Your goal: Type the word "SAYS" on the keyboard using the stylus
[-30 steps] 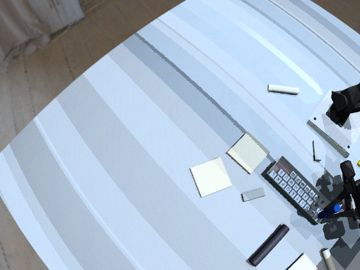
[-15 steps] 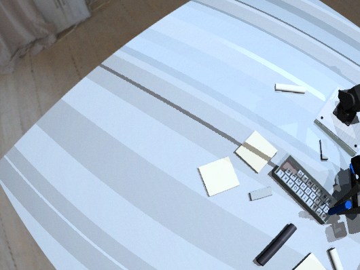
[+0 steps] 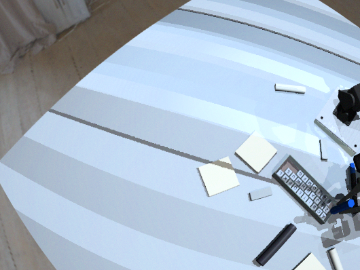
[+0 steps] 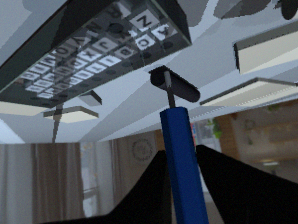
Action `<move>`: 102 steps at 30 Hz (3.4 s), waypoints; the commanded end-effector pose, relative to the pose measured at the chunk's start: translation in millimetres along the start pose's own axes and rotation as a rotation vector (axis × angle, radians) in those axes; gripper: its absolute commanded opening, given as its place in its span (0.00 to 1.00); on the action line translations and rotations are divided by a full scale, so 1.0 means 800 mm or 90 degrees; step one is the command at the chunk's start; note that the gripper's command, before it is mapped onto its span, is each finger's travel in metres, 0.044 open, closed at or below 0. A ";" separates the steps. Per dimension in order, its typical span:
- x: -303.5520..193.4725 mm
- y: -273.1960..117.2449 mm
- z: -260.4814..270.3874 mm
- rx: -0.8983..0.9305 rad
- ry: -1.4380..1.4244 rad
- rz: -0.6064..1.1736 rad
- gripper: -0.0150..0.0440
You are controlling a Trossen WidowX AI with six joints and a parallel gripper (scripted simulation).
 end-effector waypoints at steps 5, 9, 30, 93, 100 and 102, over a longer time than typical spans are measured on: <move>-0.003 -0.002 -0.002 -0.003 0.007 0.002 0.39; -0.003 -0.002 -0.002 -0.003 0.007 0.002 0.39; -0.001 -0.009 0.068 -0.001 0.004 0.001 0.25; 0.040 0.015 0.075 -0.001 0.004 0.002 0.39; 0.043 0.016 0.075 -0.001 0.004 0.002 0.39; 0.044 0.017 0.075 -0.001 0.004 0.002 0.39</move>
Point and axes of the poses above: the point midway between the two fingers, 35 mm back from their tips, its own y axis out along the fingers, its own z axis across the jaws, x = y × z, the point moved 5 cm from there along -y, back along the fingers
